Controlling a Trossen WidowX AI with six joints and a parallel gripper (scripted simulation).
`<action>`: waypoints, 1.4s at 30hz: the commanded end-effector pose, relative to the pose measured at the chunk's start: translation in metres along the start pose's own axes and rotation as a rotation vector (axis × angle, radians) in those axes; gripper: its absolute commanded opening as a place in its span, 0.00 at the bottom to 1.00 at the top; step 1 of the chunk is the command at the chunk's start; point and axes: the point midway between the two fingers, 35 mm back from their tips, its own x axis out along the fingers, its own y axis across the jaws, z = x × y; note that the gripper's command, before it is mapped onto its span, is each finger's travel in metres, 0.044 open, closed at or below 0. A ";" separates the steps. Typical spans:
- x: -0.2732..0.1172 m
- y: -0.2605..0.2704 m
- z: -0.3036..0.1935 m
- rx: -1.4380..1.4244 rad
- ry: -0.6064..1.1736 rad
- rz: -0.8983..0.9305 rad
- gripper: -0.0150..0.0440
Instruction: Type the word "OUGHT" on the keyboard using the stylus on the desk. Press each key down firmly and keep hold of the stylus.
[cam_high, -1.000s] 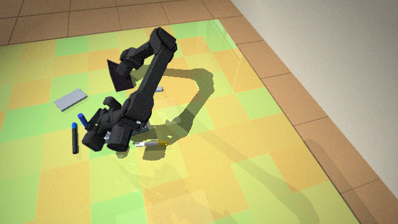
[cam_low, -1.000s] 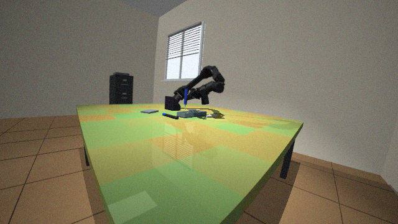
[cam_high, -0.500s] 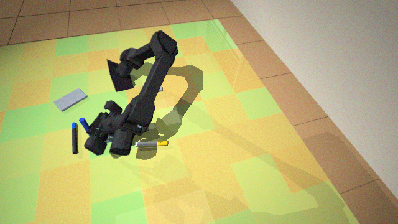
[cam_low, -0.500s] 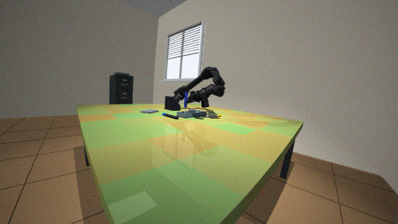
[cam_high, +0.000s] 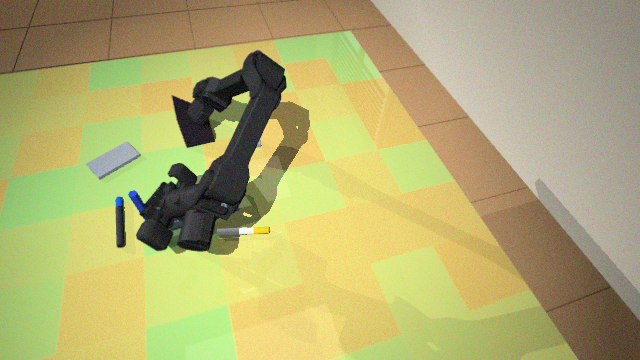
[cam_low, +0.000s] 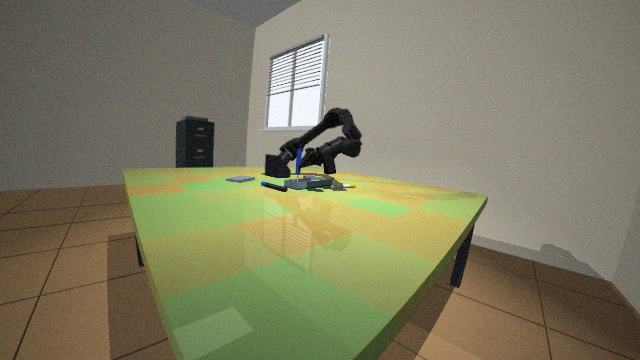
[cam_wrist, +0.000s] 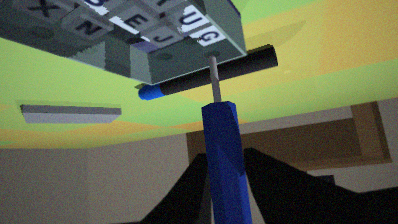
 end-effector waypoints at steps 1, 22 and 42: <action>0.001 0.000 0.003 0.004 -0.003 0.000 0.39; 0.004 0.000 0.008 0.004 -0.003 0.000 0.39; 0.008 0.000 0.015 0.004 -0.003 0.000 0.39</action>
